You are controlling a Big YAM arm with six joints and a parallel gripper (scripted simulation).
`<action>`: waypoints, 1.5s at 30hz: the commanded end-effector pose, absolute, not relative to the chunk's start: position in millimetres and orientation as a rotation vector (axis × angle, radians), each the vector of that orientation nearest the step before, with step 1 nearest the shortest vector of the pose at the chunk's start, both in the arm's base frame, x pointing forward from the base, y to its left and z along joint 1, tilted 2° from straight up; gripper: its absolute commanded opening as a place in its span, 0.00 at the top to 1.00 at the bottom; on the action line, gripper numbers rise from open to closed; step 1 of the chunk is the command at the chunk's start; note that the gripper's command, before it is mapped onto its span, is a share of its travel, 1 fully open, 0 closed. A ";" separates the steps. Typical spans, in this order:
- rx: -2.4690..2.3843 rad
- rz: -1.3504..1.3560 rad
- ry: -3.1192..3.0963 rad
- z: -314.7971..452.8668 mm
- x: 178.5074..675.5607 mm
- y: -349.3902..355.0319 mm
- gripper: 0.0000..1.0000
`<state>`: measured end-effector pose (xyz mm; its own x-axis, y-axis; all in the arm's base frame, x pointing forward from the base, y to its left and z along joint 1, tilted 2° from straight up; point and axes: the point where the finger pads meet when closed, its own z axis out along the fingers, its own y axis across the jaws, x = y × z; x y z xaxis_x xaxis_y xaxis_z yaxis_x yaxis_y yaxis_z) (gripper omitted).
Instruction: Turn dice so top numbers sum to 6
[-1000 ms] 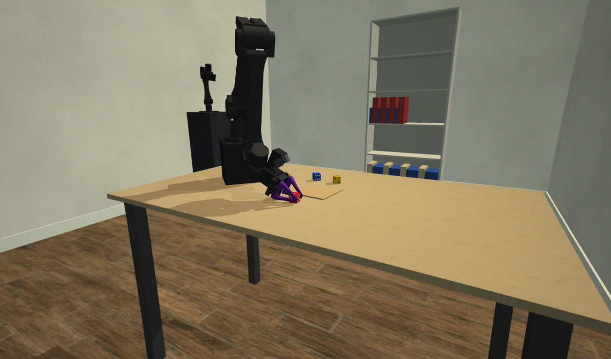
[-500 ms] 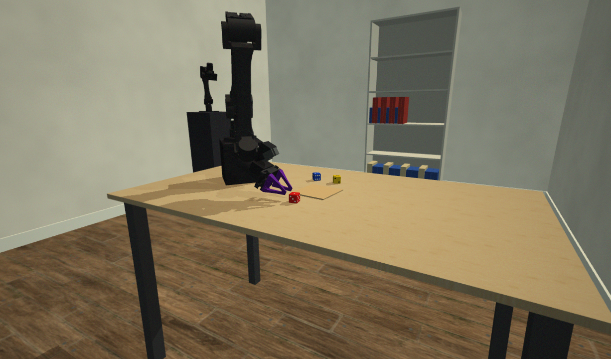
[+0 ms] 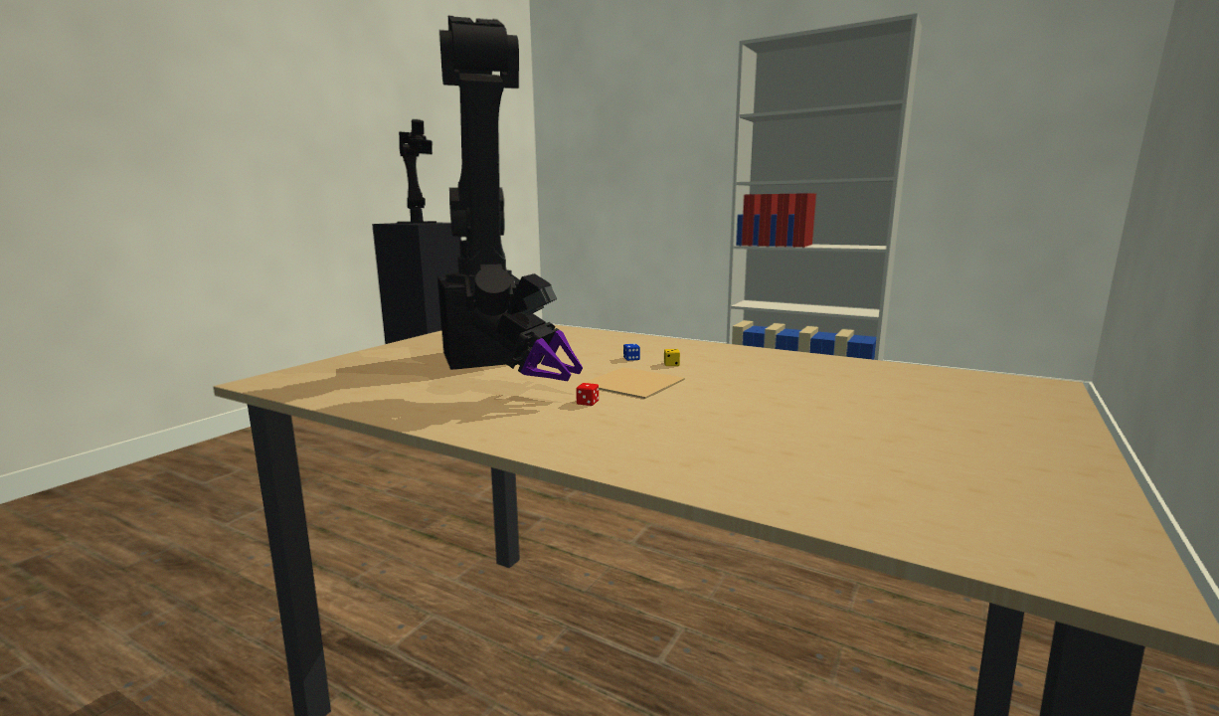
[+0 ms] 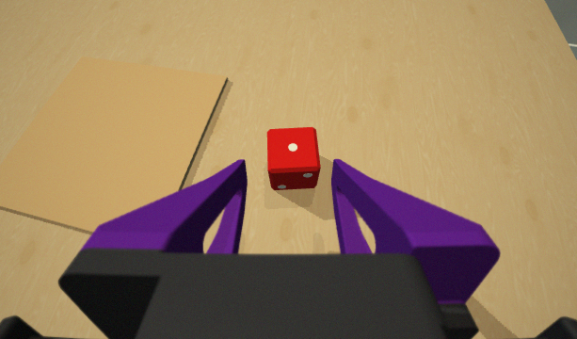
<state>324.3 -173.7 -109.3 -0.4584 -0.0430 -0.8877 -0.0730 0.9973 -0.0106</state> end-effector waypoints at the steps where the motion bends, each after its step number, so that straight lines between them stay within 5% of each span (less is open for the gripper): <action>1: -0.097 0.022 2.034 -85.8 325.6 -174.5 0.55; 26: -0.122 0.001 2.074 -50.5 337.4 -178.7 0.55; 45: -0.119 -0.038 2.817 -29.2 373.9 -178.4 0.55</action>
